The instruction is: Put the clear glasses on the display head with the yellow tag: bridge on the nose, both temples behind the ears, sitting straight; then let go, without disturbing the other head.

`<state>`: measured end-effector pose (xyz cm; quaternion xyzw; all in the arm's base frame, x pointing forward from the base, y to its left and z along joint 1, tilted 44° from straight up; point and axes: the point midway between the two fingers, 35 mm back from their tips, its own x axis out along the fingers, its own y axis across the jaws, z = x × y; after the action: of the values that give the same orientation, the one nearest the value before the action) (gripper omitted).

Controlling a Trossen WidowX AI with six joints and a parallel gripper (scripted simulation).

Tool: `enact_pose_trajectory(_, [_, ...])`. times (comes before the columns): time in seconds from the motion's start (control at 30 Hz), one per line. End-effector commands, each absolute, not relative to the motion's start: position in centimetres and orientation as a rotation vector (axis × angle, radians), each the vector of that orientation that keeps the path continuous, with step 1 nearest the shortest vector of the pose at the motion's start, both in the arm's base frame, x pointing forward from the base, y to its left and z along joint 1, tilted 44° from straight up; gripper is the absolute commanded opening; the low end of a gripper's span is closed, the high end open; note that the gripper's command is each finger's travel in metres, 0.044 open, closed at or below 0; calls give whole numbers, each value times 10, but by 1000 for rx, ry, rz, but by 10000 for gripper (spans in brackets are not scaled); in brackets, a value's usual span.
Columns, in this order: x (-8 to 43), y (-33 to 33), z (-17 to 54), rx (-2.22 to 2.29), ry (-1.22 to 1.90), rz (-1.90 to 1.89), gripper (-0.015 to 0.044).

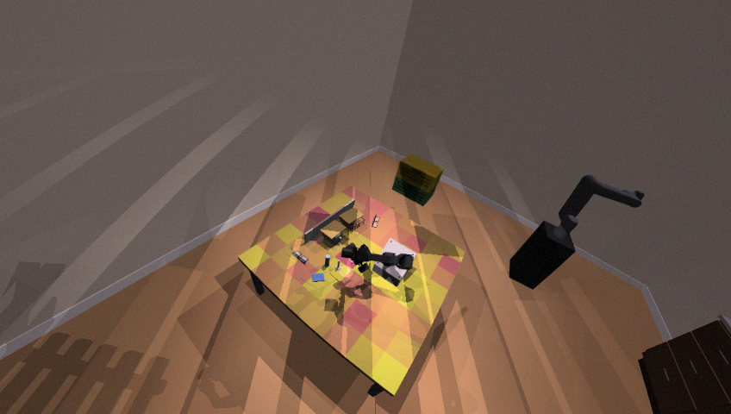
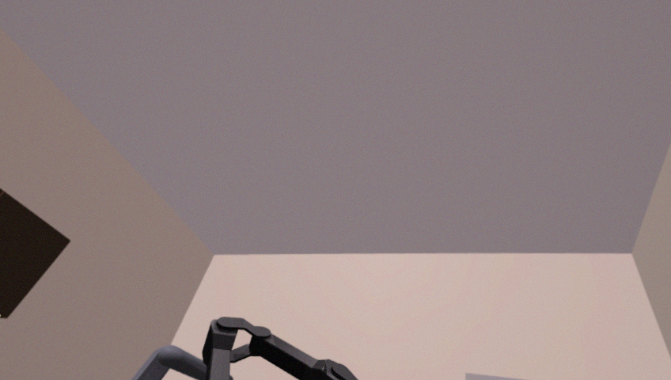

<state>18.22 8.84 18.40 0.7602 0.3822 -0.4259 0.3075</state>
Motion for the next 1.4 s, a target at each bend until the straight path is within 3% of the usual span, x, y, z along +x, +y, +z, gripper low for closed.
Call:
enact_pose_trajectory(0.0, [191, 87, 173, 1956, 1068, -1143, 0])
enact_pose_trajectory(1.37, [252, 16, 63, 1888, 1641, -798, 0])
